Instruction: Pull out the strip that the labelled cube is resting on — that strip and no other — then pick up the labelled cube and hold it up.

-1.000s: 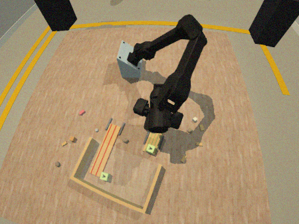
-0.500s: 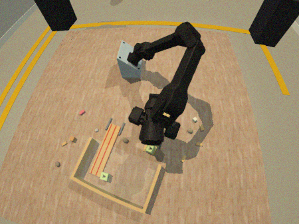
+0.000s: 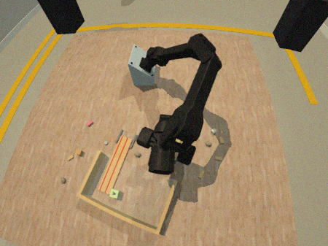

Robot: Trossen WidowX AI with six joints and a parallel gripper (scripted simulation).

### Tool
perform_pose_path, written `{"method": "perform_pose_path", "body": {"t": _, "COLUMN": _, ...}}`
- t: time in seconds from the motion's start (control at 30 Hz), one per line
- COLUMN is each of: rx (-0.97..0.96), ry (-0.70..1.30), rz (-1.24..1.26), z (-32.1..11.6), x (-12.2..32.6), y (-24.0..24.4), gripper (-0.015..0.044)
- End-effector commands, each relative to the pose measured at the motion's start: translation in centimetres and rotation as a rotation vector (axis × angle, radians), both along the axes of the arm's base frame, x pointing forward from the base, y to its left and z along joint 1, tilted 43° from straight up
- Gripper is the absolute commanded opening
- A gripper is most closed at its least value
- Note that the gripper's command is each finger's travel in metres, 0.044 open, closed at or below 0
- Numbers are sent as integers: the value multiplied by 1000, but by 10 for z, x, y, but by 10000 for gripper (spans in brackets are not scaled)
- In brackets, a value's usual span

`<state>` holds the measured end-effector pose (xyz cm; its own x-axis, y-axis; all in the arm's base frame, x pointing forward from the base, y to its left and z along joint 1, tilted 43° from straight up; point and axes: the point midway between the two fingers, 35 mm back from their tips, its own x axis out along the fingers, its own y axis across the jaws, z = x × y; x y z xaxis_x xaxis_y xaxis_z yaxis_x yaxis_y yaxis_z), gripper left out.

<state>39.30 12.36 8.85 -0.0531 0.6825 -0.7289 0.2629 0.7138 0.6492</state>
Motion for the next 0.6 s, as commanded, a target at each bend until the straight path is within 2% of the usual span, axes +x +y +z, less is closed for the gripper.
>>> {"method": "perform_pose_path", "body": {"t": 0.0, "rx": 4, "ry": -11, "rz": -2, "z": 4, "x": 15, "y": -3, "gripper": 440}}
{"method": "perform_pose_path", "body": {"t": 0.33, "rx": 3, "ry": -12, "rz": -2, "z": 9, "x": 37, "y": -7, "gripper": 440}}
{"method": "perform_pose_path", "body": {"t": 0.57, "rx": 3, "ry": -12, "rz": -2, "z": 3, "x": 37, "y": -1, "gripper": 256}}
